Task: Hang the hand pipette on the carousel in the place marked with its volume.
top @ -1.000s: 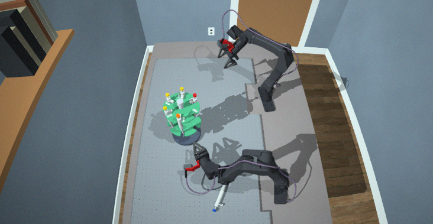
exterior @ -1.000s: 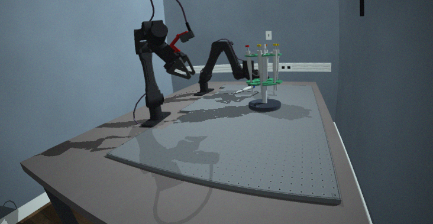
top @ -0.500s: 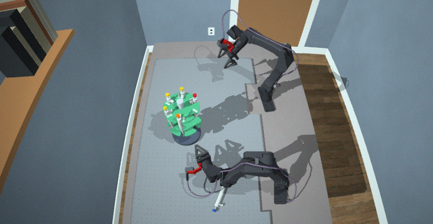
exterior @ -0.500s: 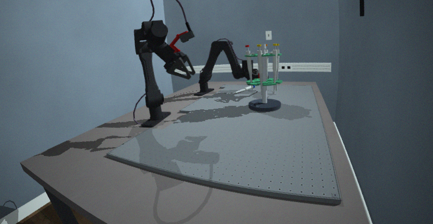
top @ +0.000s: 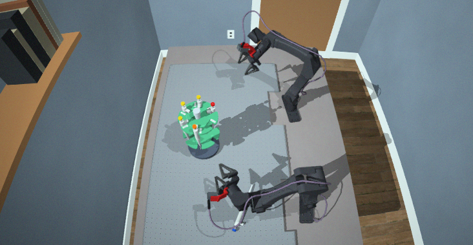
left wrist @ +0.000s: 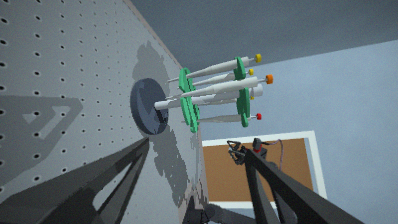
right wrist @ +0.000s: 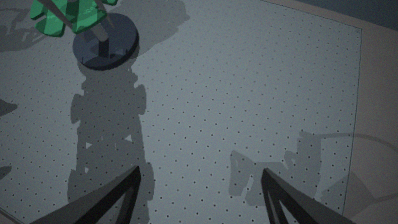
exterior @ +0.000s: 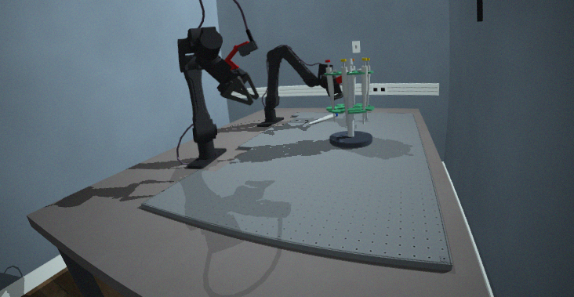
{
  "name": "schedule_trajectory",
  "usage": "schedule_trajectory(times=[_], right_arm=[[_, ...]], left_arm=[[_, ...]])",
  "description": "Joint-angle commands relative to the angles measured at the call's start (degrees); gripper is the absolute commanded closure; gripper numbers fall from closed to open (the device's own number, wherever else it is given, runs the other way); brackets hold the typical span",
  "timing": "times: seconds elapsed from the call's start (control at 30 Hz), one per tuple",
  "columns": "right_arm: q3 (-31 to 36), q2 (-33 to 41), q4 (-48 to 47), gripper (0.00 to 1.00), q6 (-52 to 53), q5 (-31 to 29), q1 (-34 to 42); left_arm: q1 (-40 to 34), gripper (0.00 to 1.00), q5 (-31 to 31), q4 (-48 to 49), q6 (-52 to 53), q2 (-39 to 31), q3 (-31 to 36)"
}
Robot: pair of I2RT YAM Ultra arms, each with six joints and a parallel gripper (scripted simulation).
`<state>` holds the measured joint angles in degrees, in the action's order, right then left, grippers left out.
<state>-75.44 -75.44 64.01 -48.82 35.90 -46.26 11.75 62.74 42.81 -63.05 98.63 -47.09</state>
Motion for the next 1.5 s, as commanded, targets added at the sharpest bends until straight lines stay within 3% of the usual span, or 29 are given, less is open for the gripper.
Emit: schedule_trajectory(times=[0.0,0.07,0.1,0.37,0.57,0.63,0.67,0.73,1.13,1.4,1.43,1.47], right_arm=[[-1.4,-0.01,-0.82,0.0,-0.28,1.21,-0.48],[-1.4,-0.01,-0.82,0.0,-0.28,1.21,-0.48],[-1.4,-0.01,-0.82,0.0,-0.28,1.21,-0.48],[-1.4,-0.01,-0.82,0.0,-0.28,1.21,-0.48],[-1.4,-0.01,-0.82,0.0,-0.28,1.21,-0.48],[-1.4,-0.01,-0.82,0.0,-0.28,1.21,-0.48],[-1.4,-0.01,-0.82,0.0,-0.28,1.21,-0.48],[-1.4,-0.01,-0.82,0.0,-0.28,1.21,-0.48],[-1.4,-0.01,-0.82,0.0,-0.28,1.21,-0.48],[-1.4,-0.01,-0.82,0.0,-0.28,1.21,-0.48],[-1.4,-0.01,-0.82,0.0,-0.28,1.21,-0.48],[-1.4,-0.01,-0.82,0.0,-0.28,1.21,-0.48]], left_arm=[[3.2,0.0,2.22,-14.19,14.37,-5.68,1.7],[3.2,0.0,2.22,-14.19,14.37,-5.68,1.7],[3.7,0.0,1.43,-21.62,20.58,-8.46,1.17],[12.37,0.0,-0.32,-42.45,41.15,-18.66,0.36],[17.68,0.0,-3.71,-57.8,57.24,-23.71,-1.98],[17.68,0.0,-3.71,-57.8,57.24,-23.71,-1.98],[18.37,0.0,-6.78,-65.13,63.19,-24.99,-4.59],[20.14,0.0,-8.56,-70.14,68.2,-26.06,-6.52],[31.48,0.0,-21.97,-94.04,101.19,-28.48,-20.33],[31.67,0.0,-25.38,-104.04,110.6,-24.39,-28.25],[29.95,0.51,-26.08,-103.64,108.16,-24.43,-28.04],[28.76,0.51,-26.43,-102.17,104.08,-27.44,-24.26]])
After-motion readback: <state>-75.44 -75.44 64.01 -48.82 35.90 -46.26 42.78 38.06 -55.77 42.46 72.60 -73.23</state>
